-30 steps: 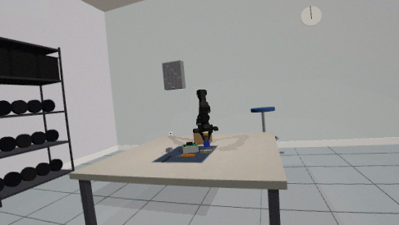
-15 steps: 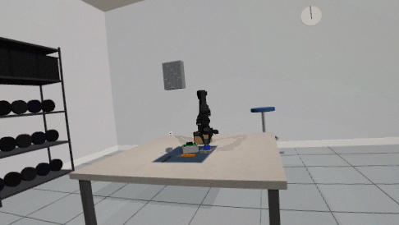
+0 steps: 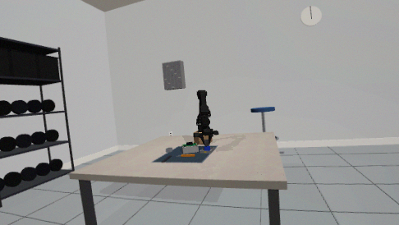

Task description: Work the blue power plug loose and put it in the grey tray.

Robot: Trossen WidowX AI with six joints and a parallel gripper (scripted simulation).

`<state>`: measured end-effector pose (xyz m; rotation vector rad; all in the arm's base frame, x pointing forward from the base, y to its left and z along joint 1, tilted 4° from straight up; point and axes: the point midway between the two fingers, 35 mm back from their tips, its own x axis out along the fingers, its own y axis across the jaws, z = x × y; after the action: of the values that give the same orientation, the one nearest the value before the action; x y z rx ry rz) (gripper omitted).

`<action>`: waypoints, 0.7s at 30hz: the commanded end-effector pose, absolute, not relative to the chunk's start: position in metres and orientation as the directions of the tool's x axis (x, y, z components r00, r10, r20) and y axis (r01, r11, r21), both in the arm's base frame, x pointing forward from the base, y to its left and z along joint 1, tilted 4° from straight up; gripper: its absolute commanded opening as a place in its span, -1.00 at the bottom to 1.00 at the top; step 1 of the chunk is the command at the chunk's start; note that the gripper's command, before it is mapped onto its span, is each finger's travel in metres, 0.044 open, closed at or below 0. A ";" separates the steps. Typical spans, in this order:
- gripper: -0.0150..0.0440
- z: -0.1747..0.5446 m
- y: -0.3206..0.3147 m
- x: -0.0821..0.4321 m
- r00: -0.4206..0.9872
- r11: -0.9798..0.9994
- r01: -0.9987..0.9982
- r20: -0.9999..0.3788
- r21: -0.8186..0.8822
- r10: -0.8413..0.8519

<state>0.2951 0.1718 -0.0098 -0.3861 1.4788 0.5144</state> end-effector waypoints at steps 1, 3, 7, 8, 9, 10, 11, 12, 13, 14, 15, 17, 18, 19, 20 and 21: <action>-0.49 -0.017 0.172 0.293 0.005 0.835 -0.546 -0.996 0.070 0.086; -0.49 -0.017 0.172 0.293 0.005 0.835 -0.546 -0.996 0.070 0.086; -0.49 -0.017 0.172 0.293 0.005 0.835 -0.546 -0.996 0.070 0.086; -0.49 -0.017 0.172 0.293 0.005 0.835 -0.546 -0.996 0.070 0.086; -0.49 -0.017 0.172 0.293 0.005 0.835 -0.546 -0.996 0.070 0.086; -0.49 -0.017 0.172 0.293 0.005 0.835 -0.546 -0.996 0.070 0.086; -0.49 -0.017 0.172 0.293 0.005 0.835 -0.546 -0.996 0.070 0.086; -0.49 -0.017 0.172 0.293 0.005 0.835 -0.546 -0.996 0.070 0.086; -0.49 -0.010 0.172 0.295 0.019 0.834 -0.547 -0.996 0.065 0.090; -0.49 -0.010 0.172 0.295 0.019 0.834 -0.547 -0.996 0.065 0.090; -0.49 -0.010 0.172 0.295 0.019 0.834 -0.547 -0.996 0.065 0.090; -0.49 -0.010 0.172 0.295 0.019 0.834 -0.547 -0.996 0.065 0.090; -0.49 -0.010 0.172 0.295 0.019 0.834 -0.547 -0.996 0.065 0.090; -0.49 -0.010 0.172 0.295 0.019 0.834 -0.547 -0.996 0.065 0.090; -0.49 -0.010 0.172 0.295 0.019 0.834 -0.547 -0.996 0.065 0.090; -0.49 -0.010 0.172 0.295 0.019 0.834 -0.547 -0.996 0.065 0.090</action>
<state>0.2959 0.1722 -0.0085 -0.3848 1.4726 0.5148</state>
